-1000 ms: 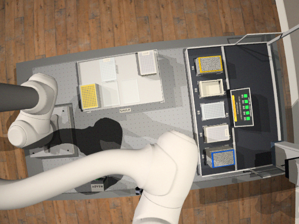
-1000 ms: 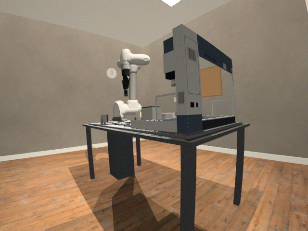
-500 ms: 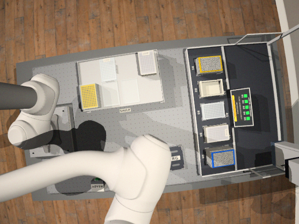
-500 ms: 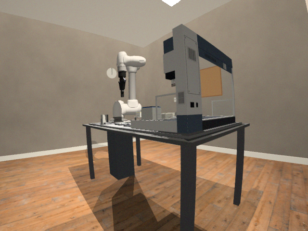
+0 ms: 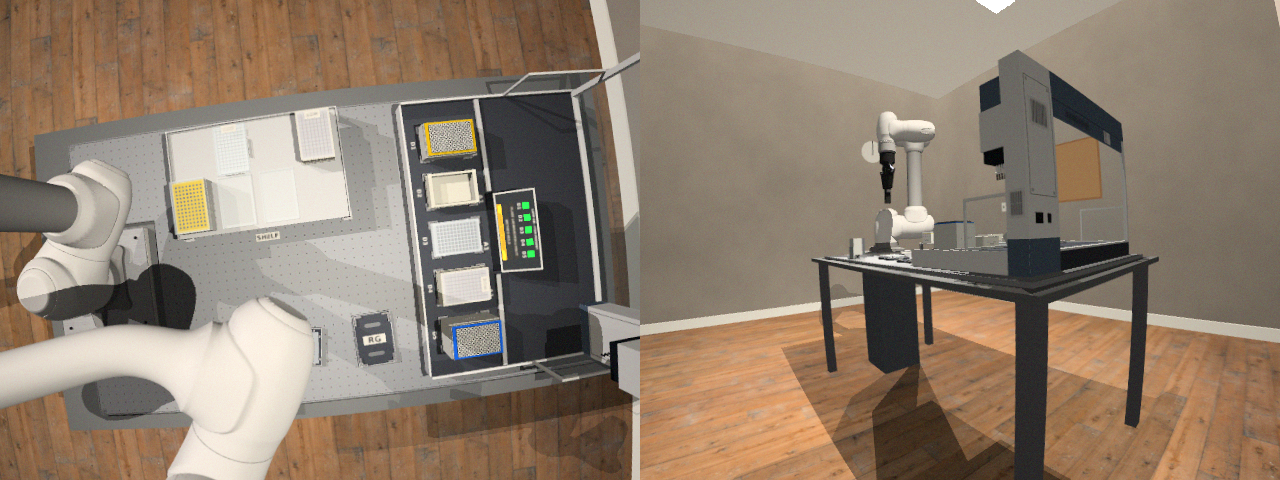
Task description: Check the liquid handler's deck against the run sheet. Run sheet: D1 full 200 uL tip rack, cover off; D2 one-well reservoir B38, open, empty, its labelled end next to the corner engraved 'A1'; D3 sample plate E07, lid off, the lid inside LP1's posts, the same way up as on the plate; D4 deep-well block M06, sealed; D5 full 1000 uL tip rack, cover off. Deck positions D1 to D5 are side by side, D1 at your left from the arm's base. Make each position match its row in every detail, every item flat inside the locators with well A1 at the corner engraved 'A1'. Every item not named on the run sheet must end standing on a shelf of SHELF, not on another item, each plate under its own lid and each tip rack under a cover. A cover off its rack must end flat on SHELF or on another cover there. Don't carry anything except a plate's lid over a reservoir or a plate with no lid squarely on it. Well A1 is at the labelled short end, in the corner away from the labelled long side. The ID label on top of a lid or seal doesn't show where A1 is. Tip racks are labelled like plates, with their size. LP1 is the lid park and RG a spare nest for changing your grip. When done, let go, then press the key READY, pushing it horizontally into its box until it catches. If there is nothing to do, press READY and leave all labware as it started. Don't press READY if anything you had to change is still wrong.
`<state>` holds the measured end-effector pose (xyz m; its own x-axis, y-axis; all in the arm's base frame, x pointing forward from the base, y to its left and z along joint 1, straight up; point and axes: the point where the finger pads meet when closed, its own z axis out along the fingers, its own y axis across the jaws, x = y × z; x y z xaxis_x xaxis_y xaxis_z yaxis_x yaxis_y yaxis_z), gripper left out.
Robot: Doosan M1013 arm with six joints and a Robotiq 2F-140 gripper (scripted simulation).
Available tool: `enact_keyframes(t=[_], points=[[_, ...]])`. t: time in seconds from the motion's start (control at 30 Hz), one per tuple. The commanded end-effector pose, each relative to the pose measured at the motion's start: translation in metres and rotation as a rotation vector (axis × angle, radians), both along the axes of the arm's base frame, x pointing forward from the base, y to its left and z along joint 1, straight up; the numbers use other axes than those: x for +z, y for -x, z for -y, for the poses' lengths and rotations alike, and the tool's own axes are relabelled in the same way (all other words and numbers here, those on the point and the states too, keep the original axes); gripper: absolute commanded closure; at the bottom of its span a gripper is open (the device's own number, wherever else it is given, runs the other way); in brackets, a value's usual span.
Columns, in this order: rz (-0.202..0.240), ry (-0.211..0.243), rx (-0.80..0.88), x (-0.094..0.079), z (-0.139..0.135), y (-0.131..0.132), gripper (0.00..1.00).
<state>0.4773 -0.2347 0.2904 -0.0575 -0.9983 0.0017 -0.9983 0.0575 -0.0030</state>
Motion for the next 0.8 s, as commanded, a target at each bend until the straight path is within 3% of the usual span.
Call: enact_keyframes(t=[0.0,0.77], points=[[0.001,0.000,0.000,0.001,0.000,0.008,0.90],[0.001,0.000,0.000,0.000,-0.001,0.108,0.90]])
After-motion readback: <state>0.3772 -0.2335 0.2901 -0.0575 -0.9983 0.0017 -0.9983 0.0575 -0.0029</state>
